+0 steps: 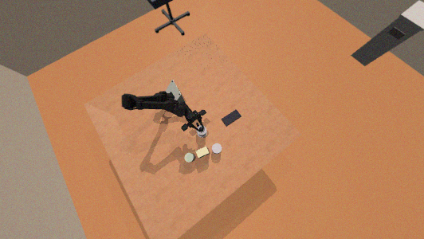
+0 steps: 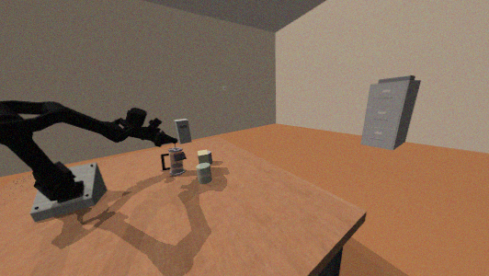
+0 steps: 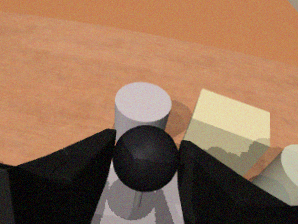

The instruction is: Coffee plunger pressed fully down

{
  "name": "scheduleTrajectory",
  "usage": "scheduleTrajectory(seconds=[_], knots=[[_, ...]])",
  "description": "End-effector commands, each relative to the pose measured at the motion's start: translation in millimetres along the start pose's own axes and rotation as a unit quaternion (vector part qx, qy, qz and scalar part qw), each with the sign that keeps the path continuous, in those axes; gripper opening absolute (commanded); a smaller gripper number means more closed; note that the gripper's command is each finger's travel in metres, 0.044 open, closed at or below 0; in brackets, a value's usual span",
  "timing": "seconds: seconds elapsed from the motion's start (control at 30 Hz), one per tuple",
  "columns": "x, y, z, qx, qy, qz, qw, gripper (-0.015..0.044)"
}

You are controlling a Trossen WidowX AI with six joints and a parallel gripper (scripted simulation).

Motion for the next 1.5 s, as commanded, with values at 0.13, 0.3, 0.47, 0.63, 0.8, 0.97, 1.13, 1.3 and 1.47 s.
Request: scheduleTrajectory(seconds=[0.13, 0.3, 0.47, 0.63, 0.8, 0.97, 1.13, 1.3, 1.47], knots=[[-14.0, 3.7, -9.2, 0.004, 0.024, 0.014, 1.000, 0.0115], [-13.3, 3.9, -9.8, 0.004, 0.024, 0.014, 1.000, 0.0115], [-12.7, 4.3, -10.1, 0.004, 0.024, 0.014, 1.000, 0.0115], [-12.3, 4.7, -10.3, 0.004, 0.024, 0.014, 1.000, 0.0115], [-11.5, 4.9, -10.7, 0.004, 0.024, 0.014, 1.000, 0.0115], [-10.9, 5.0, -10.9, 0.004, 0.024, 0.014, 1.000, 0.0115], [-10.0, 5.2, -11.1, 0.004, 0.024, 0.014, 1.000, 0.0115], [-10.5, 5.5, -11.8, 0.004, 0.024, 0.014, 1.000, 0.0115], [-7.4, 4.8, -9.6, 0.003, 0.017, 0.010, 1.000, 0.0115]])
Point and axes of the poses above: the point midway between the two fingers, 35 mm back from their tips, its own z axis back along the fingers, its own y axis across the jaws, x = y × z, the point moved 6 cm from there along z, back along the fingers, and after that the axes turned 15 degrees about z, right-handed, at the moved point
